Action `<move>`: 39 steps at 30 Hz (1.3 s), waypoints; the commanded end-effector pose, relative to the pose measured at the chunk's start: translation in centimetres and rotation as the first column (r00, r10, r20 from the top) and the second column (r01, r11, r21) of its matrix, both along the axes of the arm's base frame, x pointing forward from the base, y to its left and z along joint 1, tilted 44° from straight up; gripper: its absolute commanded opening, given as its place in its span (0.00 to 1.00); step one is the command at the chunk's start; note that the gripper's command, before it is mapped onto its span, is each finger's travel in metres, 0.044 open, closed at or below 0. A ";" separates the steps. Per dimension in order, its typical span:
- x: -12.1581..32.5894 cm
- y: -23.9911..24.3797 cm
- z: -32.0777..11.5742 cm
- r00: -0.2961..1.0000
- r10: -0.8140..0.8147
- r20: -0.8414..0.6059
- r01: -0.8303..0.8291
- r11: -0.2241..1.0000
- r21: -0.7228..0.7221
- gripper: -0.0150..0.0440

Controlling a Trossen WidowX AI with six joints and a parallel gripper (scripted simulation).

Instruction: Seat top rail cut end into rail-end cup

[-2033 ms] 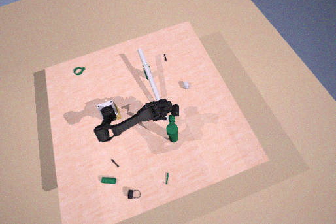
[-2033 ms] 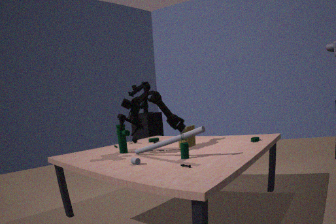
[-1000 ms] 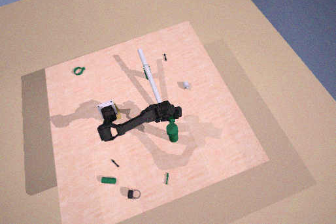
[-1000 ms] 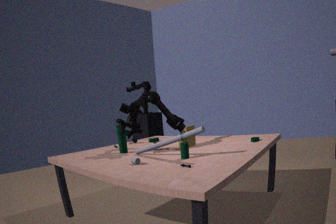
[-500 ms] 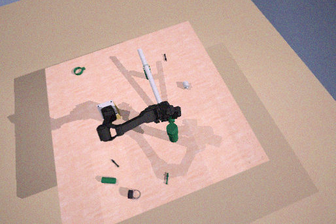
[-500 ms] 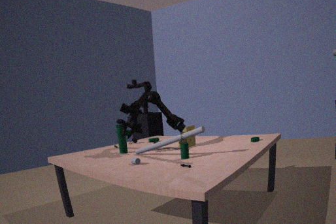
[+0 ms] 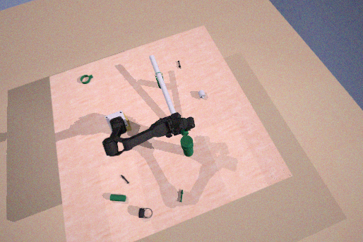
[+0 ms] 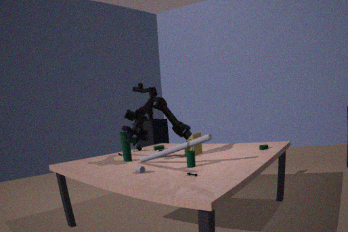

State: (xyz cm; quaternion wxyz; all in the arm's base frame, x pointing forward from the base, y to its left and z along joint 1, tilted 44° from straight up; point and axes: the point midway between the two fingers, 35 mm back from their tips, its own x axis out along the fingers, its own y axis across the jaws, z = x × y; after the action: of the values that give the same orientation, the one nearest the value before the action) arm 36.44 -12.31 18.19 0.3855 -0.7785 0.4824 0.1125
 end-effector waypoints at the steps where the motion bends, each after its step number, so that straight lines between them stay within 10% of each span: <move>1: -0.4 0.1 -0.1 0.999 0.041 -0.036 -0.041 0.999 0.000 0.25; 39: -1.5 0.2 -0.2 0.983 0.132 -0.125 -0.132 0.991 0.004 0.25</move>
State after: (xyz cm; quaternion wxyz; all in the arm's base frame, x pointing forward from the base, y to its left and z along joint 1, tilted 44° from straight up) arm 34.66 -12.24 18.04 0.3397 -0.8023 0.4519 0.1915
